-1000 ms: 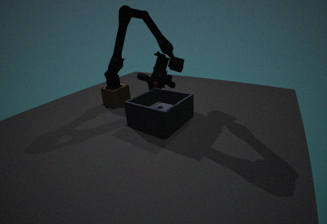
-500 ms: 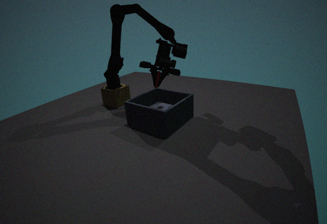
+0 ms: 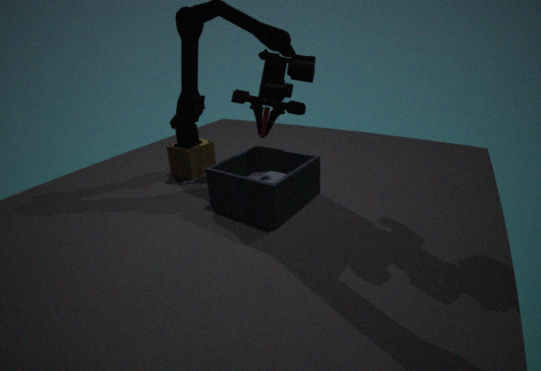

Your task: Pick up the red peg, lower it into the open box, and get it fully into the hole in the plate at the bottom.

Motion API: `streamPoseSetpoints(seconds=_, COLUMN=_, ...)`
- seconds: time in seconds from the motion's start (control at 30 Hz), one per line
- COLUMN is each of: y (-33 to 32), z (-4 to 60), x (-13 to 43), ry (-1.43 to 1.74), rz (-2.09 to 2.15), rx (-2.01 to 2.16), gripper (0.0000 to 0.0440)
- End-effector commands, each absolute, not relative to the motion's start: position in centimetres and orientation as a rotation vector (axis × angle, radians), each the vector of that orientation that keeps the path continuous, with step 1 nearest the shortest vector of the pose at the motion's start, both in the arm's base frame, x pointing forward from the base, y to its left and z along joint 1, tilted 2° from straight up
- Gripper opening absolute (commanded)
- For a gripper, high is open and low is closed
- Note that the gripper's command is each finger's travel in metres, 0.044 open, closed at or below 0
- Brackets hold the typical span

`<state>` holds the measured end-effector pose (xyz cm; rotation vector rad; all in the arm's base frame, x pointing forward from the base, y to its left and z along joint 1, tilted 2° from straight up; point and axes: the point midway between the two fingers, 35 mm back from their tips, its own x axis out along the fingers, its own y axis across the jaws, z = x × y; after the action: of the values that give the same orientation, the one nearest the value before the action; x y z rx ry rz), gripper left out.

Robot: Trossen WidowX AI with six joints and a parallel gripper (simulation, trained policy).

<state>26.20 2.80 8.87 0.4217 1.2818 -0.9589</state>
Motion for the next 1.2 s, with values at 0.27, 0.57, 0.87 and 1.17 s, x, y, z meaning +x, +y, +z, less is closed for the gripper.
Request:
streamPoseSetpoints(seconds=0.27, y=-2.1, z=8.8, x=29.4, ry=1.241, rz=-0.988, rx=0.489, gripper=0.0)
streamPoseSetpoints(seconds=0.57, y=-5.2, z=7.3, x=31.2, ry=1.263, rz=-0.947, rx=0.518, gripper=0.0)
streamPoseSetpoints(seconds=0.87, y=-6.8, z=4.8, x=32.1, ry=1.317, rz=-0.86, rx=0.516, gripper=0.0)
streamPoseSetpoints(seconds=1.17, y=-7.3, z=2.4, x=32.4, ry=1.387, rz=-0.789, rx=0.517, gripper=0.0149)
